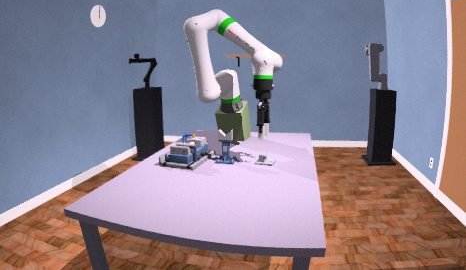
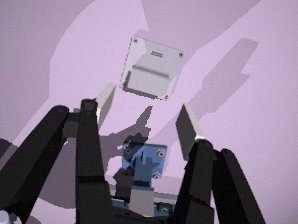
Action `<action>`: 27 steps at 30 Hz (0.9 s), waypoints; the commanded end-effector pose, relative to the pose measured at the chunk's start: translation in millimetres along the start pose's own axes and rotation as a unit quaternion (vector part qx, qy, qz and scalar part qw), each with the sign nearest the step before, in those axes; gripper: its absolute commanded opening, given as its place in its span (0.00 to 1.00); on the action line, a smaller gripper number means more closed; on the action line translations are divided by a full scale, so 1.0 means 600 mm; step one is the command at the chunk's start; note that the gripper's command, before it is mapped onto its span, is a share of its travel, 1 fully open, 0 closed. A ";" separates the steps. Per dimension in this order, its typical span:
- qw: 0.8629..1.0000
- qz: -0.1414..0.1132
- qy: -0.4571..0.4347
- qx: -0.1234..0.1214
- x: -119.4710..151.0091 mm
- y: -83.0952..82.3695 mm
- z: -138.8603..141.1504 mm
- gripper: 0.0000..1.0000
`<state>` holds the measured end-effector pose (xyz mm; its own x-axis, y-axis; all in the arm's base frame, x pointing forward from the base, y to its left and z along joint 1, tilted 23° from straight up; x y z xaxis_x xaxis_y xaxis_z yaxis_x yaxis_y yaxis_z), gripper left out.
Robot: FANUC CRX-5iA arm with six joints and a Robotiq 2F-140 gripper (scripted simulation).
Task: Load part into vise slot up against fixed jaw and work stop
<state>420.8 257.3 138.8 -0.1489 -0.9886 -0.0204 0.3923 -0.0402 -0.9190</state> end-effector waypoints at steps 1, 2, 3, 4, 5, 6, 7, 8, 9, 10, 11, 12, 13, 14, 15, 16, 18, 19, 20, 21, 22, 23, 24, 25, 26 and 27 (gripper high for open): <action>1.000 0.000 0.000 0.000 0.000 0.009 0.000 0.51; 1.000 0.000 0.000 0.000 0.000 0.009 0.000 0.51; 1.000 0.000 0.000 0.000 -0.001 0.013 0.000 0.51; 1.000 0.000 0.000 0.000 -0.001 0.018 0.000 0.51; 1.000 0.000 0.000 0.000 -0.001 0.022 0.000 0.51; 1.000 0.000 0.000 0.000 -0.001 0.027 0.000 0.51; 1.000 0.000 0.000 0.000 -0.001 0.031 0.000 0.51; 1.000 0.000 0.000 0.000 -0.001 0.036 0.000 0.51; 1.000 0.000 0.000 0.000 -0.001 0.040 0.000 0.51; 1.000 0.000 0.000 0.000 -0.001 0.044 0.000 0.51; 1.000 0.000 0.000 0.000 -0.001 0.049 0.000 0.51; 1.000 0.000 0.000 0.000 -0.001 0.053 0.000 0.51; 1.000 0.000 0.000 0.000 -0.001 0.057 0.000 0.51; 1.000 0.000 0.000 0.000 -0.001 0.061 0.000 0.51; 1.000 0.000 0.000 0.000 -0.001 0.065 0.000 0.51; 1.000 0.000 0.000 0.000 -0.001 0.069 0.000 0.51; 1.000 0.000 0.000 0.000 -0.001 0.073 0.000 0.51; 1.000 0.000 0.000 0.000 -0.001 0.073 0.000 0.51; 1.000 0.000 0.000 0.000 -0.001 0.076 0.000 0.51; 1.000 0.000 0.000 0.000 -0.001 0.080 0.000 0.51; 1.000 0.000 0.000 0.000 -0.001 0.084 0.000 0.51; 1.000 0.000 0.000 0.000 -0.001 0.087 0.001 0.51; 1.000 0.000 0.000 0.000 -0.001 0.091 0.000 0.51; 1.000 0.000 0.000 0.000 -0.001 0.094 0.001 0.51; 1.000 0.000 0.000 0.000 -0.001 0.097 0.001 0.51; 1.000 0.000 0.000 0.000 -0.001 0.101 0.001 0.51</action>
Point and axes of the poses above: the point where the finger pads meet when closed, its own y axis out along the fingers, its own z axis across the jaws, x = y × z, the point moved 4 cm from there along -y, back along the fingers, and after that the axes turned 1 degree about -y, right-handed, at the moved point
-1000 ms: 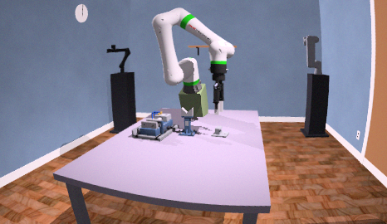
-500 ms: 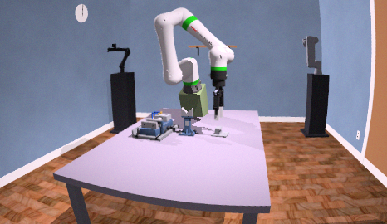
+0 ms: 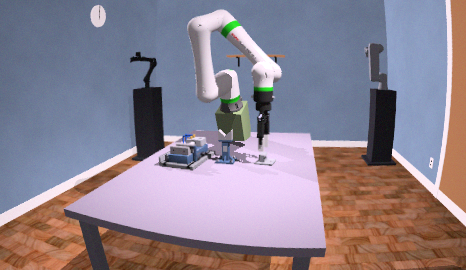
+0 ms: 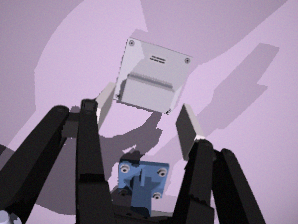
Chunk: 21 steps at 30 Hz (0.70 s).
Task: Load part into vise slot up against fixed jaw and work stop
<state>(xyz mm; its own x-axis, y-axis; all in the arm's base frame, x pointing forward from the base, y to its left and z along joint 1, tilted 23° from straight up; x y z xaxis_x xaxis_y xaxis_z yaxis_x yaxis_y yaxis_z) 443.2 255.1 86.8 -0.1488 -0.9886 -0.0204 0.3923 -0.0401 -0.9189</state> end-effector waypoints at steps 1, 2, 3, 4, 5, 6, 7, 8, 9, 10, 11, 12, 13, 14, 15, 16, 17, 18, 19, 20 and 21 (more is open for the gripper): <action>1.000 0.000 0.000 0.000 0.000 0.009 0.000 0.51; 1.000 0.000 0.000 0.000 0.000 0.013 0.000 0.51; 1.000 0.000 0.000 0.000 0.000 0.016 0.000 0.51; 1.000 0.000 0.000 0.000 0.000 0.018 0.000 0.51; 1.000 0.000 0.000 0.000 0.000 0.021 0.000 0.51; 1.000 0.000 0.000 0.000 0.000 0.024 0.000 0.51; 1.000 0.000 0.000 0.000 0.000 0.027 0.000 0.51; 1.000 0.000 0.000 0.000 0.000 0.027 0.000 0.51; 1.000 0.000 0.000 0.000 0.000 0.027 0.000 0.51; 1.000 0.000 0.000 0.000 0.000 0.029 0.000 0.51; 1.000 0.000 0.000 0.000 0.000 0.032 0.000 0.51; 1.000 0.000 0.000 0.000 0.000 0.034 0.000 0.51; 1.000 0.000 0.000 0.000 0.000 0.037 0.000 0.51; 1.000 0.000 0.000 0.000 0.000 0.039 0.000 0.51; 1.000 0.000 0.000 0.000 0.000 0.041 0.000 0.51; 1.000 0.000 0.000 0.000 0.000 0.043 0.000 0.51; 1.000 0.000 0.000 0.000 0.000 0.045 0.000 0.51; 1.000 0.000 0.000 0.000 0.000 0.047 0.000 0.51; 1.000 0.000 0.000 0.000 0.000 0.049 0.000 0.51; 1.000 0.000 0.000 0.000 0.000 0.051 0.000 0.51; 1.000 0.000 0.000 0.000 0.000 0.053 0.000 0.51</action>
Point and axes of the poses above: the point where the finger pads meet when closed, its own y axis out along the fingers, its own z axis across the jaws, x = y × z, the point moved 4 cm from there along -y, back along the fingers, and after that the axes turned 1 degree about -y, right-handed, at the moved point
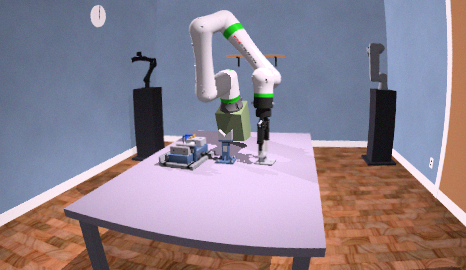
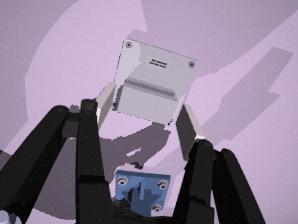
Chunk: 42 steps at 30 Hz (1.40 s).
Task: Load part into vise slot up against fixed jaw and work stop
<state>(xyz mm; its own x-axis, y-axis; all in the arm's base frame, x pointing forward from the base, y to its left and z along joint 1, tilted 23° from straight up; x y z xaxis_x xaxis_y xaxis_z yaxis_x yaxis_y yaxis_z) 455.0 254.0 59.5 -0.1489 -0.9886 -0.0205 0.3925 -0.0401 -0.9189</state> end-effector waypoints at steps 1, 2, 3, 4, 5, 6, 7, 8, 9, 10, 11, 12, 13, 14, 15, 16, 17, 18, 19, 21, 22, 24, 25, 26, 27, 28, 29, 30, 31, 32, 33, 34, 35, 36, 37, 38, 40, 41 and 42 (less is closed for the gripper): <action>1.000 0.000 0.000 0.000 0.000 0.005 0.000 0.51; 1.000 0.000 0.000 0.000 0.000 0.006 0.000 0.51; 1.000 0.000 0.000 0.000 0.000 0.008 0.000 0.51; 1.000 0.000 0.000 0.000 0.000 0.008 0.000 0.51; 1.000 0.000 0.000 0.000 0.000 0.008 0.000 0.51; 1.000 0.000 0.000 0.000 0.000 0.009 0.000 0.51; 1.000 0.000 0.000 0.000 0.000 0.010 0.000 0.51; 1.000 0.000 0.000 0.000 0.000 0.011 0.000 0.51; 1.000 0.000 0.000 0.000 0.000 0.013 0.000 0.51; 1.000 0.000 0.000 0.000 0.000 0.014 0.000 0.51; 1.000 0.000 0.000 0.000 0.000 0.015 0.000 0.51; 1.000 0.000 0.000 0.000 0.000 0.016 0.000 0.51; 1.000 0.000 0.000 0.000 0.000 0.016 0.000 0.51; 1.000 0.000 0.000 0.000 0.000 0.017 0.000 0.51; 1.000 0.000 0.000 0.000 0.000 0.018 0.000 0.51; 1.000 0.000 0.000 0.000 0.000 0.019 0.000 0.51; 1.000 0.000 0.000 0.000 0.000 0.019 0.000 0.51; 1.000 0.000 0.000 0.000 0.000 0.020 0.000 0.51; 1.000 0.000 0.000 0.000 0.000 0.020 0.000 0.51; 1.000 0.000 0.000 0.000 0.000 0.021 0.000 0.51; 1.000 0.000 0.000 0.000 0.000 0.021 0.000 0.51; 1.000 0.000 0.000 0.000 0.000 0.021 0.000 0.51; 1.000 0.000 0.000 0.000 0.000 0.021 0.000 0.51; 1.000 0.000 0.000 0.000 0.000 0.022 0.000 0.51; 1.000 0.000 0.000 0.000 0.000 0.022 0.000 0.51; 1.000 0.000 0.000 0.000 0.000 0.022 0.000 0.51; 1.000 0.000 0.000 0.000 0.000 0.022 0.000 0.51; 1.000 0.000 0.000 0.000 0.000 0.022 0.000 0.51; 1.000 0.000 0.000 0.000 0.000 0.022 0.000 0.51; 1.000 0.000 0.000 0.000 0.000 0.022 0.000 0.51; 1.000 0.000 0.000 0.000 0.000 0.022 0.000 0.51; 1.000 0.000 0.000 0.000 0.000 0.022 0.000 0.51; 1.000 0.000 0.000 0.000 0.000 0.022 0.000 0.51; 1.000 0.000 0.000 0.000 0.000 0.022 0.000 0.51; 1.000 0.000 0.000 0.000 0.000 0.022 0.000 0.51; 1.000 0.000 0.000 0.000 0.000 0.022 0.000 0.51; 1.000 0.000 0.000 0.000 0.000 0.022 0.000 0.51; 1.000 0.000 0.000 0.000 0.000 0.022 0.000 0.51; 1.000 0.000 0.000 0.000 0.000 0.022 0.000 0.51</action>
Point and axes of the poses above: the point where the finger pads meet when closed, its own y axis out along the fingers, its own z axis across the jaws, x = y × z, the point moved 4 cm from there along -y, back along the fingers, and after that the axes turned 1 degree about -y, right-handed, at the moved point
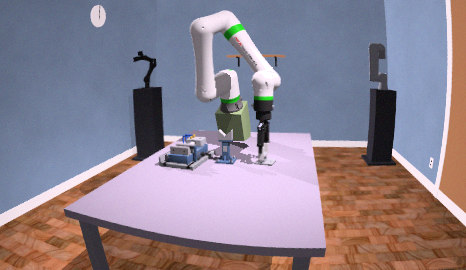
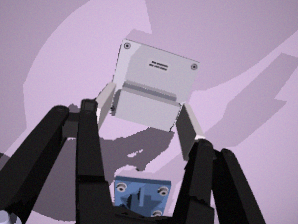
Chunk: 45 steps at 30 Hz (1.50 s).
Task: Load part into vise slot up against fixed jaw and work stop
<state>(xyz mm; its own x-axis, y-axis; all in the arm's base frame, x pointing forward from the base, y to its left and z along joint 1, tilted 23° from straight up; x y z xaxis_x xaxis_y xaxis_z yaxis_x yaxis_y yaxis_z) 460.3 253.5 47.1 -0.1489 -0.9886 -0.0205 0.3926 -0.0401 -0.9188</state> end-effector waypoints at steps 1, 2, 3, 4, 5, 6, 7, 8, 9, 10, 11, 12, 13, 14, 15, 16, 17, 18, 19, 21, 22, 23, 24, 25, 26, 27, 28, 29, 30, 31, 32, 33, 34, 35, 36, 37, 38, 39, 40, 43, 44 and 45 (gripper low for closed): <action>1.000 0.000 0.000 0.000 0.000 0.000 0.000 0.51; 1.000 0.000 0.000 0.000 0.000 0.000 0.000 0.51; 1.000 0.000 0.000 0.000 0.000 0.000 0.000 0.51; 1.000 0.000 0.000 0.000 0.000 0.000 0.000 0.51; 1.000 0.000 0.000 0.000 0.000 0.000 0.000 0.51; 1.000 0.000 0.000 0.000 0.000 0.000 0.000 0.51; 1.000 0.000 0.000 0.000 0.000 0.000 0.000 0.51; 1.000 0.000 0.000 0.000 0.000 0.000 0.000 0.51; 1.000 0.000 0.000 0.000 0.000 0.000 0.000 0.51; 1.000 0.000 0.000 0.000 0.000 0.000 0.000 0.51; 1.000 0.000 0.000 0.000 0.000 0.000 0.000 0.51; 1.000 0.000 0.000 0.000 0.000 0.000 0.000 0.51; 1.000 0.000 0.000 0.000 0.000 0.000 0.000 0.51; 1.000 0.000 0.000 0.000 0.000 0.000 0.000 0.51; 1.000 0.000 0.000 0.000 0.000 0.000 0.000 0.51; 1.000 0.000 0.000 0.000 0.000 0.000 0.000 0.51; 1.000 0.000 0.000 0.000 0.000 0.000 0.000 0.51; 1.000 0.000 0.000 0.000 0.000 0.000 0.000 0.51; 1.000 0.000 0.000 0.000 0.000 0.000 0.000 0.51; 1.000 0.000 0.000 0.000 0.000 0.000 0.000 0.51; 1.000 0.000 0.000 0.000 0.000 0.000 0.000 0.51; 1.000 0.000 0.000 0.000 0.000 0.000 0.000 0.51; 1.000 0.000 0.000 0.000 0.000 0.000 0.000 0.51; 1.000 0.000 0.000 0.000 0.000 0.000 0.000 0.51; 1.000 0.000 0.000 0.000 0.000 0.000 0.000 0.51; 1.000 0.000 0.000 0.000 0.000 0.000 0.000 0.51; 1.000 0.000 0.000 0.000 0.000 0.000 0.000 0.00; 1.000 0.000 0.000 0.000 0.000 0.000 0.000 0.00; 1.000 0.000 0.000 0.000 0.000 0.000 0.000 0.00; 1.000 0.000 0.000 0.000 0.000 0.000 0.000 0.00; 1.000 0.000 0.000 0.000 0.000 0.000 0.000 0.00; 1.000 0.000 0.000 0.000 0.000 0.000 0.000 0.00; 1.000 0.000 0.000 0.000 0.000 0.000 0.000 0.00; 1.000 0.000 0.000 0.000 0.000 0.000 0.000 0.00; 1.000 0.000 0.000 0.000 0.000 0.000 0.000 0.00; 1.000 0.000 0.000 0.000 0.000 0.000 0.000 0.00; 1.000 0.000 0.000 0.000 0.000 0.000 0.000 0.00; 1.000 0.000 0.000 0.000 0.000 0.000 0.000 0.00; 1.000 0.000 0.000 0.000 0.000 0.000 0.000 0.00; 1.000 0.000 0.000 0.000 0.000 0.000 0.000 0.00; 1.000 0.000 0.000 0.000 0.000 0.000 0.000 0.00; 1.000 0.000 0.000 0.000 0.000 0.000 0.000 0.00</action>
<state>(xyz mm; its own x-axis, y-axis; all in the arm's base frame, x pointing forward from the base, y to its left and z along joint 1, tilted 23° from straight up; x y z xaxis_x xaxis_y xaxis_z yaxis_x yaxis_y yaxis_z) 460.4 253.6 47.3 -0.1488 -0.9887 -0.0207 0.3928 -0.0398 -0.9187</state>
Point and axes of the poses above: the point where the finger pads meet when closed, its own y axis out along the fingers, its own z axis across the jaws, x = y × z, the point moved 4 cm from there along -y, back along the fingers, and after that the axes turned 1 degree about -y, right-handed, at the moved point
